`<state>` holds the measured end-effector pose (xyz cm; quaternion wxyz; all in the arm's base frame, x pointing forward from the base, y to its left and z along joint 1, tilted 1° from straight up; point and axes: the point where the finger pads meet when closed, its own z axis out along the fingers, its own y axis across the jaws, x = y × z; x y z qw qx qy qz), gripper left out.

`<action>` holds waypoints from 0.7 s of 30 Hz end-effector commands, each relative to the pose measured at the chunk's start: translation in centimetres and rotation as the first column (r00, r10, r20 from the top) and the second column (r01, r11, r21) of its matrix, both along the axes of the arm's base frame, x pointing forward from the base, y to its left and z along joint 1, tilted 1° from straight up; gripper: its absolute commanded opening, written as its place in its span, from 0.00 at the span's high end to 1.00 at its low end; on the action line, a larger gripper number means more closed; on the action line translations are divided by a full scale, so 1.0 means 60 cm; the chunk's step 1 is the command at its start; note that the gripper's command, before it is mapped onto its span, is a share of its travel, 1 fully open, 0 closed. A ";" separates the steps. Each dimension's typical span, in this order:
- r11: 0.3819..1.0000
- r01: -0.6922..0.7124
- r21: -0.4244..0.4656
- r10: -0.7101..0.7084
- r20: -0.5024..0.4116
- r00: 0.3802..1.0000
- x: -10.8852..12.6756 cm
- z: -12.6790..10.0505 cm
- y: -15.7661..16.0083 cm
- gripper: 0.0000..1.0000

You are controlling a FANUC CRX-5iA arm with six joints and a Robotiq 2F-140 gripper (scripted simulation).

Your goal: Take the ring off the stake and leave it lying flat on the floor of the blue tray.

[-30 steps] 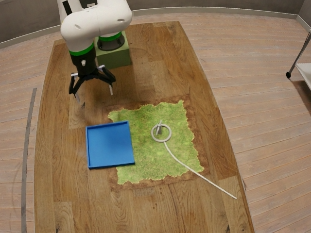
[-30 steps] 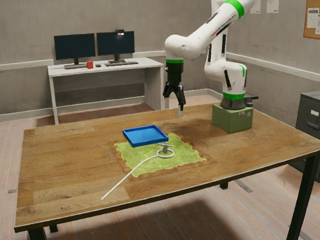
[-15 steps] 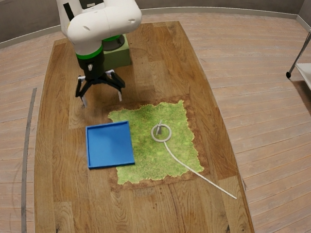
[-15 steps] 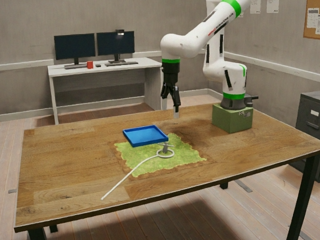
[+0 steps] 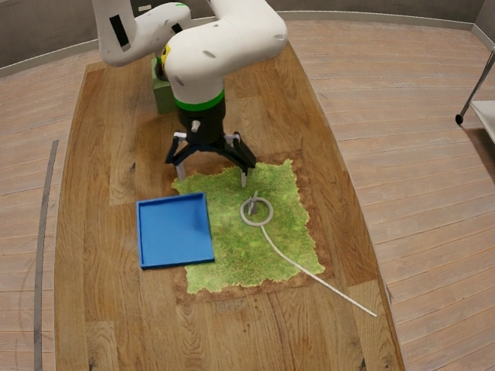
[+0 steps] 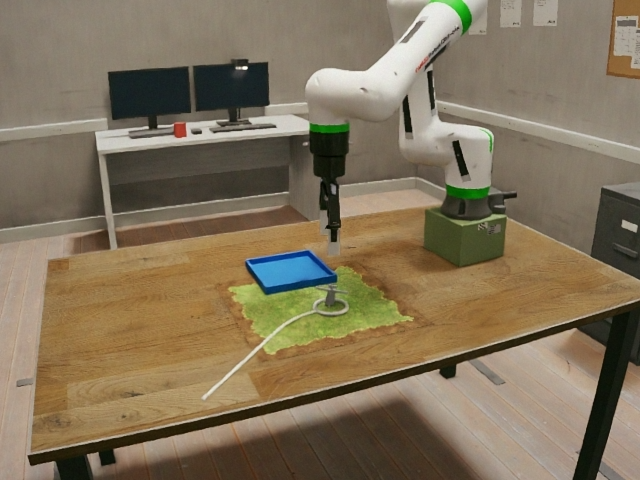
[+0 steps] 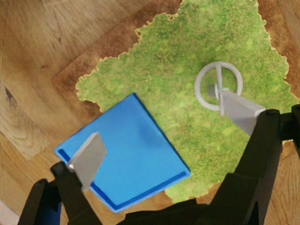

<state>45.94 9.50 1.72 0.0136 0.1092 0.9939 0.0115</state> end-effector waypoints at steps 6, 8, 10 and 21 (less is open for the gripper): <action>0.983 0.182 -0.014 -0.182 -0.011 0.983 0.055 -0.006 0.144 0.00; 0.982 0.188 -0.014 -0.188 -0.012 0.982 0.056 -0.006 0.149 0.00; 0.982 0.188 -0.014 -0.189 -0.012 0.982 0.056 -0.006 0.149 0.00; 0.982 0.188 -0.014 -0.189 -0.012 0.982 0.056 -0.006 0.149 0.90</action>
